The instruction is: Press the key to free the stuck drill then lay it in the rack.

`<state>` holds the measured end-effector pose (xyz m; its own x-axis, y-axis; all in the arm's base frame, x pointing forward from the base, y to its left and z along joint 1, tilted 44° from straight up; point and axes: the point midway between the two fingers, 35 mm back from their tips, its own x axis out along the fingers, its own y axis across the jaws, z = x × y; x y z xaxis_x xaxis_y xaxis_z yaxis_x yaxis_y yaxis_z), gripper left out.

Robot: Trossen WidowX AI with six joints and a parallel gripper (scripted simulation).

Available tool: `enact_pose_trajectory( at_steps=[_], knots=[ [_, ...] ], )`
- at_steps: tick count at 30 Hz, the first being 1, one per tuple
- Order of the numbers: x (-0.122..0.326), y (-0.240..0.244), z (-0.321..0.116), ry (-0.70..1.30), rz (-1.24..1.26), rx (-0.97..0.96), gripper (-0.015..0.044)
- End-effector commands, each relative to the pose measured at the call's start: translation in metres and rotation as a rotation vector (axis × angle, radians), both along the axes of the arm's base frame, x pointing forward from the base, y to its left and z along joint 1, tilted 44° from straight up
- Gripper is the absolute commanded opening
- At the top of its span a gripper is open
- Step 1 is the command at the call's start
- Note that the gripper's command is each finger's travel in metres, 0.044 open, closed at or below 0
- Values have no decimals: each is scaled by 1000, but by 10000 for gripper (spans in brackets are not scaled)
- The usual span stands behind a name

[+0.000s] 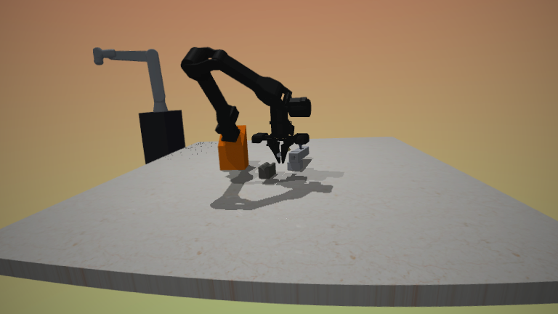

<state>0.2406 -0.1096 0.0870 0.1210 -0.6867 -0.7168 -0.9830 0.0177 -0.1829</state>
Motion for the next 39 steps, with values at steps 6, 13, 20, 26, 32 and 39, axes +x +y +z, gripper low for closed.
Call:
enact_pose_trajectory(
  at_steps=[6, 13, 20, 26, 32, 39],
  knots=[
    [1, 2, 4, -6, -2, -3, 0],
    [1, 4, 6, -6, -2, -3, 0],
    [2, 5, 8, -6, -2, -3, 0],
    [-7, 3, 6, -6, -2, -3, 0],
    [-17, 0, 5, -5, -2, -4, 0],
    [-29, -3, 4, -5, -2, -4, 0]
  ],
)
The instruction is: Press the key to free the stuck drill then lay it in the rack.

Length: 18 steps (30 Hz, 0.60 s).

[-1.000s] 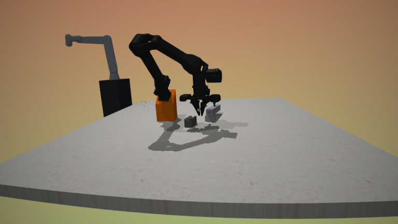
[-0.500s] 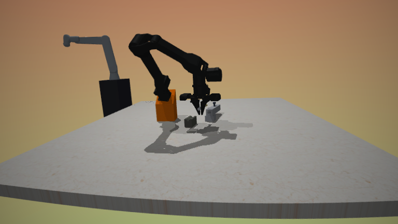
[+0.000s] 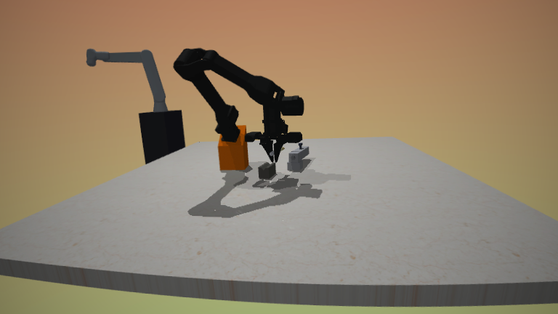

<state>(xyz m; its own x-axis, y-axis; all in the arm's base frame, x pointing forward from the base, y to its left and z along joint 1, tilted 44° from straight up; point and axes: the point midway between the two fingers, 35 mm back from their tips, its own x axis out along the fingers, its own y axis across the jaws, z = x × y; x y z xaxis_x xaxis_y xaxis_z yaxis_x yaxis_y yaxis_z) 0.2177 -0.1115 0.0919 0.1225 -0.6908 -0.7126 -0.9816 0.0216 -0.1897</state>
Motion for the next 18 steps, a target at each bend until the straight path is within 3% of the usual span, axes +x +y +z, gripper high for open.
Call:
enact_pose_trajectory(
  at_steps=[1, 18],
  knots=[
    [-7, -1, -1, 2, 3, 1, 0],
    [-36, -9, -4, 4, 3, 0, 0]
  ],
)
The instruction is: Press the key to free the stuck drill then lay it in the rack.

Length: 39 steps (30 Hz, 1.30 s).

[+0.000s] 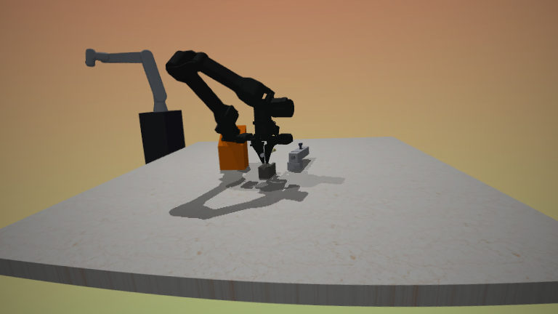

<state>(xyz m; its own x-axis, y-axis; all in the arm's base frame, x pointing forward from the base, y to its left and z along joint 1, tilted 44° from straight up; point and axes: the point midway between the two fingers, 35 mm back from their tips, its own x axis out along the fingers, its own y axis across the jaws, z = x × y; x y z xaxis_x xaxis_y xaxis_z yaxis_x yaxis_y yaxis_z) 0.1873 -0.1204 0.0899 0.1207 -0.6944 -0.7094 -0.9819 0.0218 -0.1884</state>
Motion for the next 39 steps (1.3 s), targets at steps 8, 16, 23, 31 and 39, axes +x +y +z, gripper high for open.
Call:
enact_pose_trajectory(
  at_steps=[8, 16, 23, 31, 39],
  knots=[
    [-16, -2, -5, 3, 4, 5, 0],
    [-13, -12, -14, 3, 4, 4, 0],
    [-12, -18, -23, 3, 4, 4, 0],
    [-12, -23, -27, 3, 4, 4, 0],
    [-10, -30, -32, 3, 4, 3, 0]
  ],
)
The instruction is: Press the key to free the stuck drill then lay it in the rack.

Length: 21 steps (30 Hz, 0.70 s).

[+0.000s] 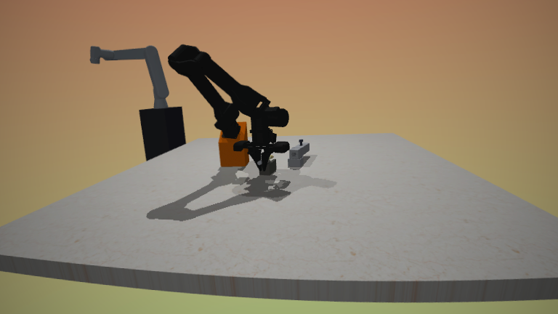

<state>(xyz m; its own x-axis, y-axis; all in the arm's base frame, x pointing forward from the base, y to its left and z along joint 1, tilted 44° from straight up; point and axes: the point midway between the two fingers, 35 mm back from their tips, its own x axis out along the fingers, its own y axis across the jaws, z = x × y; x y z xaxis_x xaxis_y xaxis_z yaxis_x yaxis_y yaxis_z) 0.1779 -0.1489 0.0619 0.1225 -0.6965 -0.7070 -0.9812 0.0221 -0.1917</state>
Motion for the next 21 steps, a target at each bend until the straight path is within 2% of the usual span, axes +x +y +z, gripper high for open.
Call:
enact_pose_trajectory(
  at_steps=[1, 21],
  knots=[
    [0, -2, -5, 6, 5, 6, 0],
    [0, -12, -19, 7, 5, 5, 0]
  ],
)
